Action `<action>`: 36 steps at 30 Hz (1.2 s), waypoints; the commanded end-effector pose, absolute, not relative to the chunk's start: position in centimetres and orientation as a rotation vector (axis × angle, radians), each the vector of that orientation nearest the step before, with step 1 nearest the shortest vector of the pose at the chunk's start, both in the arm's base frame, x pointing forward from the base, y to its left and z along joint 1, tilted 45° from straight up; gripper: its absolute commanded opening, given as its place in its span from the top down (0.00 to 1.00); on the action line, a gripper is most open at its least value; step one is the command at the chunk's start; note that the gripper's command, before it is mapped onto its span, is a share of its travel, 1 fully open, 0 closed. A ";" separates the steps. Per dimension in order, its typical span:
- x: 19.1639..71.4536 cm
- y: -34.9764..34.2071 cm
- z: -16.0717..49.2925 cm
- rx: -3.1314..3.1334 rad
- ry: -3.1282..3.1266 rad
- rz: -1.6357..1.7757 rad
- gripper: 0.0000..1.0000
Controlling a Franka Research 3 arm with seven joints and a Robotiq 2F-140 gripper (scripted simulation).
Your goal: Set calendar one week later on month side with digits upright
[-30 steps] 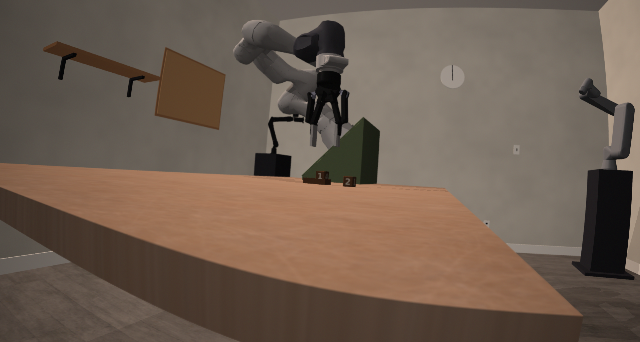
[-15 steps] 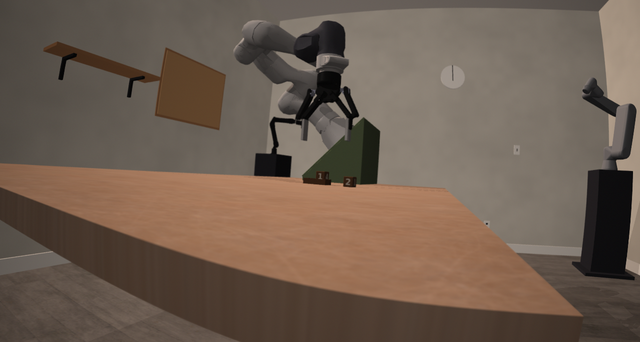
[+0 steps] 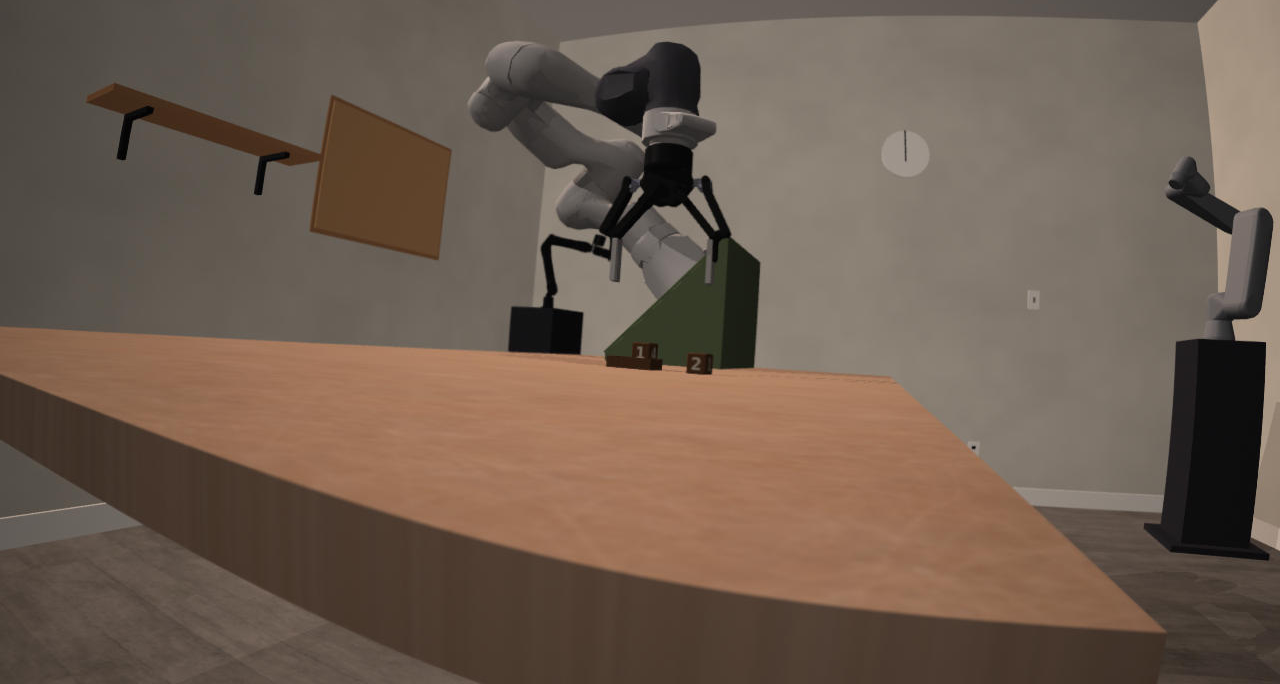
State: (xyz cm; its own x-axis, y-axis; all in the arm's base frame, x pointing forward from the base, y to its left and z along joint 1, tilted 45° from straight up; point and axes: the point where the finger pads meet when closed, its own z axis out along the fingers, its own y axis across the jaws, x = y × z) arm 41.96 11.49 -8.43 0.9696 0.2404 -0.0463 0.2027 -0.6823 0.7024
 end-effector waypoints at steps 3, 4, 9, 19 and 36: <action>42.2 11.6 -8.7 2.295 0.533 -0.040 0.00; 42.2 11.7 -8.8 2.288 0.563 -0.053 0.00; 42.2 12.0 -9.3 2.263 0.662 -0.095 0.00; 42.2 12.5 -10.0 2.207 0.842 -0.172 0.00; 42.1 13.3 -11.4 2.081 1.149 -0.307 0.00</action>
